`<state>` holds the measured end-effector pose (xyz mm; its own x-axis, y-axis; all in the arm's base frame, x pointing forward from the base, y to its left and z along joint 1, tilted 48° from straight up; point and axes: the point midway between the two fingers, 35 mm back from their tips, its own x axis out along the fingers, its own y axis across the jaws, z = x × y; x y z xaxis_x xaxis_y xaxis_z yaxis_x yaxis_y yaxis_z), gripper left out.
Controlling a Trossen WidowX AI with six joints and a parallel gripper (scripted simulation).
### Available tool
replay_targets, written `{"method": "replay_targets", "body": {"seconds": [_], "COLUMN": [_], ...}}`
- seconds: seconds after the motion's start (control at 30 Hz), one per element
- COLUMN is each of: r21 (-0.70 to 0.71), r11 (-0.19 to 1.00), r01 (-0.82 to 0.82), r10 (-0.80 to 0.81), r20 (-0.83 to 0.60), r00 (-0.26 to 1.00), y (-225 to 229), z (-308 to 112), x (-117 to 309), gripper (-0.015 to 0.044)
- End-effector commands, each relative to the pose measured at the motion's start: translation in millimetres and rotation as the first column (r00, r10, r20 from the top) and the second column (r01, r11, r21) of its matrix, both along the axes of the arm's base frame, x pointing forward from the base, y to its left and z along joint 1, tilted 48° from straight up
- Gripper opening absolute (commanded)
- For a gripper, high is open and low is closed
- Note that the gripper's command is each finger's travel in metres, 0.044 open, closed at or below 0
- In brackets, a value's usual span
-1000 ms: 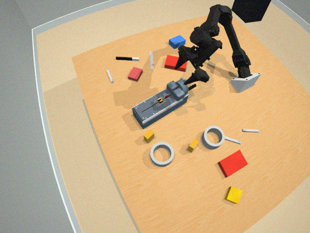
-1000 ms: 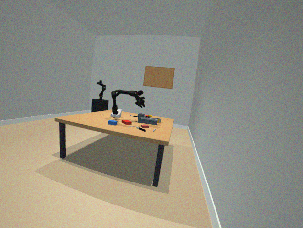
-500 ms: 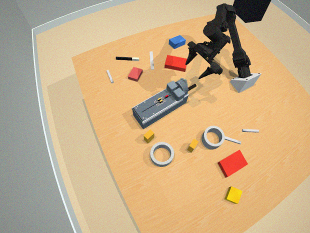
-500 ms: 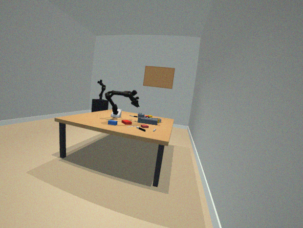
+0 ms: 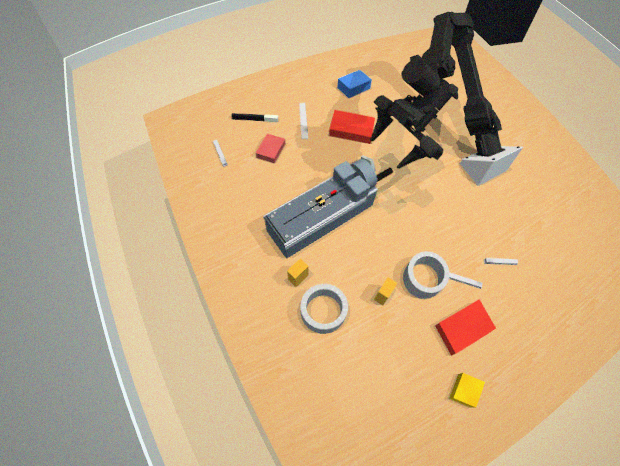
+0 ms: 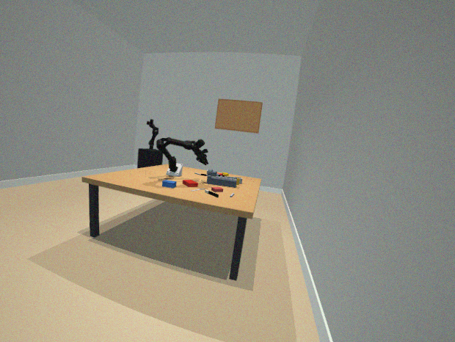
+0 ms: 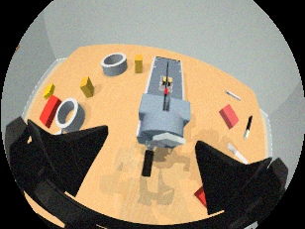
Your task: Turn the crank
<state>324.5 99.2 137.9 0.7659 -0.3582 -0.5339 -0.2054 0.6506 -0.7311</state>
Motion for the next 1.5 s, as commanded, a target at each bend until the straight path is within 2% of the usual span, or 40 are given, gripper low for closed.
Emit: {"method": "replay_targets", "body": {"seconds": [0.0, 0.37, 1.47], "r21": [-0.001, -0.007, -0.008], "r11": [1.0, 1.0, 1.0], "r01": [-0.004, -0.007, -0.006], "r10": [0.004, 0.007, 0.006], "r20": [-0.004, 0.005, 0.004], "r00": [1.0, 1.0, 1.0], "y": [-14, -47, -82], "z": [-13, -39, -72], "x": [2, 3, 9], "gripper": [0.044, 0.044, 0.044]}}
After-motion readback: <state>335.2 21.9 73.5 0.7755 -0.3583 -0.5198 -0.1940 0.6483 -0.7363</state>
